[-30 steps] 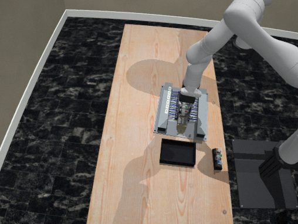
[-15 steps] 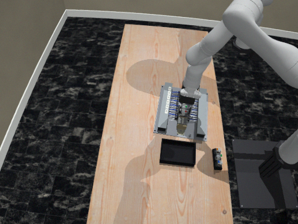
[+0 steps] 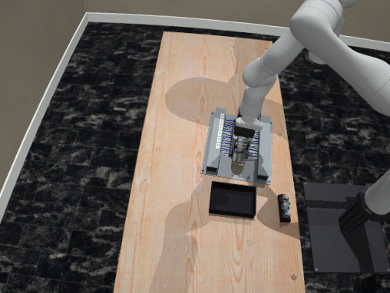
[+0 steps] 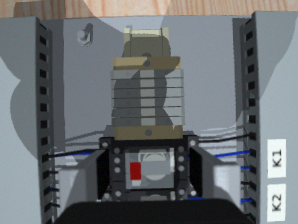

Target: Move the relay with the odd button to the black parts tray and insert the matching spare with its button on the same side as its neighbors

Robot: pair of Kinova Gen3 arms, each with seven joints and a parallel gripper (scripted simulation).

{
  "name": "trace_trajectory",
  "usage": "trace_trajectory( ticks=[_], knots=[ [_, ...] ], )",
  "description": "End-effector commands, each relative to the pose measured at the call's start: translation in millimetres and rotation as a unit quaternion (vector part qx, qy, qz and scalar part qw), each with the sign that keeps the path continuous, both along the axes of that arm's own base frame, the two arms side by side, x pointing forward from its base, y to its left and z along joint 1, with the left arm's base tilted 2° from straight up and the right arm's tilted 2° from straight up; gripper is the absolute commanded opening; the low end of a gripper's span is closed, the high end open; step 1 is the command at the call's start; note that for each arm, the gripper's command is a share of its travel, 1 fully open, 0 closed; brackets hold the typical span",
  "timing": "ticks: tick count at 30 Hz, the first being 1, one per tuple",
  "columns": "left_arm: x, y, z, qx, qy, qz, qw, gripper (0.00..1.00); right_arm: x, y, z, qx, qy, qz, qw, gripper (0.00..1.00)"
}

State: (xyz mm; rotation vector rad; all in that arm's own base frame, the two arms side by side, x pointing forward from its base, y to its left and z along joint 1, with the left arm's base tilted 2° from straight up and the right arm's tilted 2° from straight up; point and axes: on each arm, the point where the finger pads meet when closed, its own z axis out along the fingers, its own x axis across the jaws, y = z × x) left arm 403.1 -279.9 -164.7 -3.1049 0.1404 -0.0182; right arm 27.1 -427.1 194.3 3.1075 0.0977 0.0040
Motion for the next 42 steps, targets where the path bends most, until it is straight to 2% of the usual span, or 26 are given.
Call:
trace_trajectory(
  ticks=[1, 22, 23, 42],
  knots=[
    [1, -1, -0.2, -0.001, -0.001, 0.000, 1.000, 1.00, 0, 0, 0.6, -0.001, 0.000, 0.000, 1.000, 1.00],
    [1, 0, -13.2, -0.001, -0.001, 0.000, 1.000, 1.00, 0, 0, 0.6, -0.001, 0.000, 0.000, 1.000, 1.00],
    [1, 0, -13.0, -0.001, -0.001, 0.000, 1.000, 0.00, 0, 0, 0.6, -0.001, 0.000, 0.000, 1.000, 1.00],
    [1, 0, -13.0, -0.001, -0.001, 0.000, 1.000, 0.00, 0, 0, 0.6, -0.001, 0.000, 0.000, 1.000, 1.00]
  ],
)
